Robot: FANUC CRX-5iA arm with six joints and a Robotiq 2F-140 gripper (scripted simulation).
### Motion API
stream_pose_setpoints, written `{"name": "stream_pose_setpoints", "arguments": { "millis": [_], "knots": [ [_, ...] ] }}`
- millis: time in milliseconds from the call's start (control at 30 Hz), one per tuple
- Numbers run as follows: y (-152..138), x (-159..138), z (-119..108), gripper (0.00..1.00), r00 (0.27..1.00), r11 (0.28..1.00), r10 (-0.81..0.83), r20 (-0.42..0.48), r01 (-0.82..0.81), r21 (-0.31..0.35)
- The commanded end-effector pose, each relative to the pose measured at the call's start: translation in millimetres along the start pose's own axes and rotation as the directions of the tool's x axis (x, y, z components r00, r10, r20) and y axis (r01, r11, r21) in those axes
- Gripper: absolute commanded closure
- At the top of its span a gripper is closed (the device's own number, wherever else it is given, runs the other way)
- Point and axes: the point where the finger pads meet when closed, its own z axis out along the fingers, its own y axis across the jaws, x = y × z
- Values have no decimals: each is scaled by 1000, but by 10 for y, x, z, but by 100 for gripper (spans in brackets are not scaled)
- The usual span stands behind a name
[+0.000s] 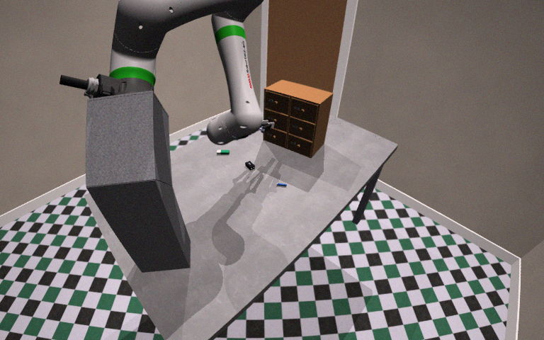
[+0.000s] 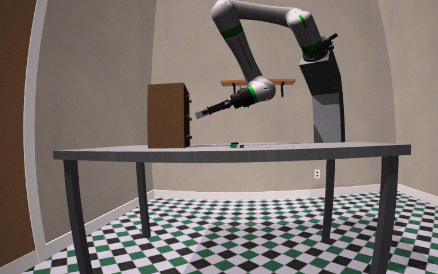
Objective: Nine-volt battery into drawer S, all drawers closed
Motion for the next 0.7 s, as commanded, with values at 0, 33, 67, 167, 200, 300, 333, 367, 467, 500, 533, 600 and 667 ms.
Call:
{"name": "stream_pose_setpoints", "arguments": {
  "millis": [0,33,67,167,200,300,333,367,467,500,533,600,667],
  "knots": [
    [-2,-2,65,80,1000,1000,0,0,0,0],
    [-2,-2,65,80,1000,1000,0,0,0,0],
    [-2,-2,65,80,1000,1000,0,0,0,0],
    [-2,-3,95,80,1000,1000,0,0,0,0],
    [-2,-4,99,80,1000,1000,0,0,0,0],
    [-2,-4,103,80,1000,1000,0,0,0,0],
    [-2,-4,103,80,1000,1000,0,0,0,0],
    [-2,-4,103,80,1000,1000,0,0,0,0],
    [-2,-4,103,80,1000,1000,0,0,0,0],
    [-2,-4,103,80,1000,1000,0,0,0,0],
    [-2,-4,103,80,1000,1000,0,0,0,0],
    [-2,-4,103,80,1000,1000,0,0,0,0],
    [-2,-4,103,80,1000,1000,0,0,0,0]
  ]
}}
